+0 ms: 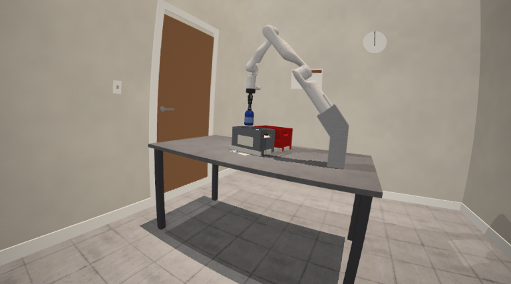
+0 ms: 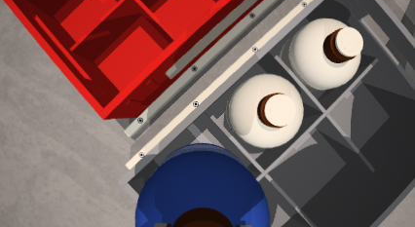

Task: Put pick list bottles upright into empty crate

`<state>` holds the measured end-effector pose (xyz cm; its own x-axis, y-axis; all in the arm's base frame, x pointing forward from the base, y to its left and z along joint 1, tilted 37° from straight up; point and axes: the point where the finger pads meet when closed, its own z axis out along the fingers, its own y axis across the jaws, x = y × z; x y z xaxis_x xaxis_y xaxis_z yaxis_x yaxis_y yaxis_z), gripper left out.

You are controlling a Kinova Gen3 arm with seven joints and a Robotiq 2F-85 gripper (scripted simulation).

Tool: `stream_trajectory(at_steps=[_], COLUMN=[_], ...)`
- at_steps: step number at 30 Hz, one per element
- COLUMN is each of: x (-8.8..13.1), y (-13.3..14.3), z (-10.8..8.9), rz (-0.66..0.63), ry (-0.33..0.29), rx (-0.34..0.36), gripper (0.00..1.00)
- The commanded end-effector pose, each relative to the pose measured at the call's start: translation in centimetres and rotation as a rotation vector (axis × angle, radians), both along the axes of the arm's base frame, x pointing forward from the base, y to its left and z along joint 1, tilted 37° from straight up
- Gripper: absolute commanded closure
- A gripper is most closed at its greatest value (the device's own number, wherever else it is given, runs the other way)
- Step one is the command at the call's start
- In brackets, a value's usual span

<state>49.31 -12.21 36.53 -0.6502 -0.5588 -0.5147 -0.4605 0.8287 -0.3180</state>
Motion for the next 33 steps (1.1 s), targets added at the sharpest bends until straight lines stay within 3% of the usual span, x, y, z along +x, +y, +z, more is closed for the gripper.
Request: stream_trajectory(at_steps=[1, 33], x=[0.00, 0.50], y=[-0.03, -0.02], z=[0.06, -0.68], rz=[0.000, 0.000], ry=[-0.001, -0.001], rx=[-0.001, -0.001], gripper=[0.90, 0.90])
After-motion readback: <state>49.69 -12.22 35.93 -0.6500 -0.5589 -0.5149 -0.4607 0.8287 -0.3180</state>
